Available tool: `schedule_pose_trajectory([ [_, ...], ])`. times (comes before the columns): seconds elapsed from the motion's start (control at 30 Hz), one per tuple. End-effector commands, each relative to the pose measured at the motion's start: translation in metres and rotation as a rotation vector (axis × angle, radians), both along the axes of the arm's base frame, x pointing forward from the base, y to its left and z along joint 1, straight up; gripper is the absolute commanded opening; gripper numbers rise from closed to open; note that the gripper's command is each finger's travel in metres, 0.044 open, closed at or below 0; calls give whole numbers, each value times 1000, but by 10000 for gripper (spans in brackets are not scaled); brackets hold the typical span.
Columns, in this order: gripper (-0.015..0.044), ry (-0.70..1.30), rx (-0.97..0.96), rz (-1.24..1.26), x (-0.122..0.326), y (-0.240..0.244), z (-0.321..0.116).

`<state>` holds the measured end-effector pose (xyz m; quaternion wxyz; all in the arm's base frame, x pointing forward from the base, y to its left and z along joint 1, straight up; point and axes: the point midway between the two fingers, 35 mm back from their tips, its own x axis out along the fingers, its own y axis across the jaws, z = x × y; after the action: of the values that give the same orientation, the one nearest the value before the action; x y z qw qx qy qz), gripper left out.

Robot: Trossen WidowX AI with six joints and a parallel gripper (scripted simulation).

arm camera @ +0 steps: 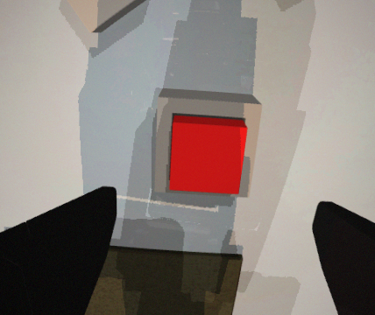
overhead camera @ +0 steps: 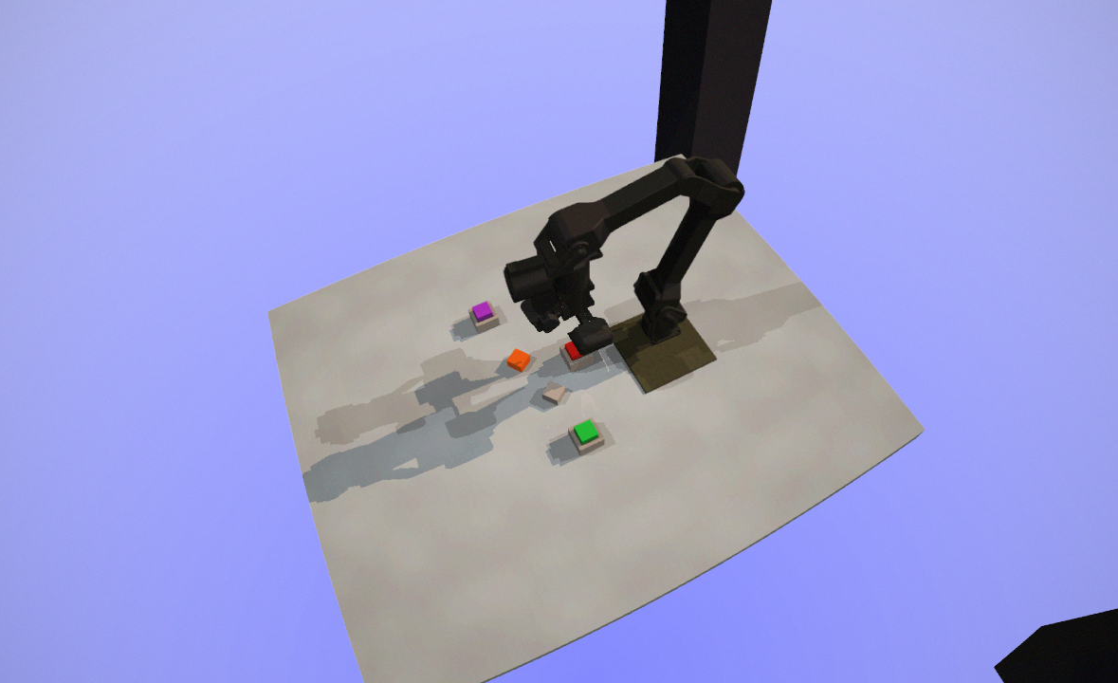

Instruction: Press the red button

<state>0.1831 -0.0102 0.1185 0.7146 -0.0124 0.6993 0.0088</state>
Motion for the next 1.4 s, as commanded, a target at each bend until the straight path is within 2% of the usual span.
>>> schedule_pose_trajectory([
  [0.0, 164, 4, 8, 4, -2, 1, -22],
  [0.2, 20, 4, 8, 4, -2, 1, -22],
  [0.6, 20, 4, 8, 4, -2, 1, -23],
  [1.37, 20, 4, 8, 4, -2, 1, -54],
])
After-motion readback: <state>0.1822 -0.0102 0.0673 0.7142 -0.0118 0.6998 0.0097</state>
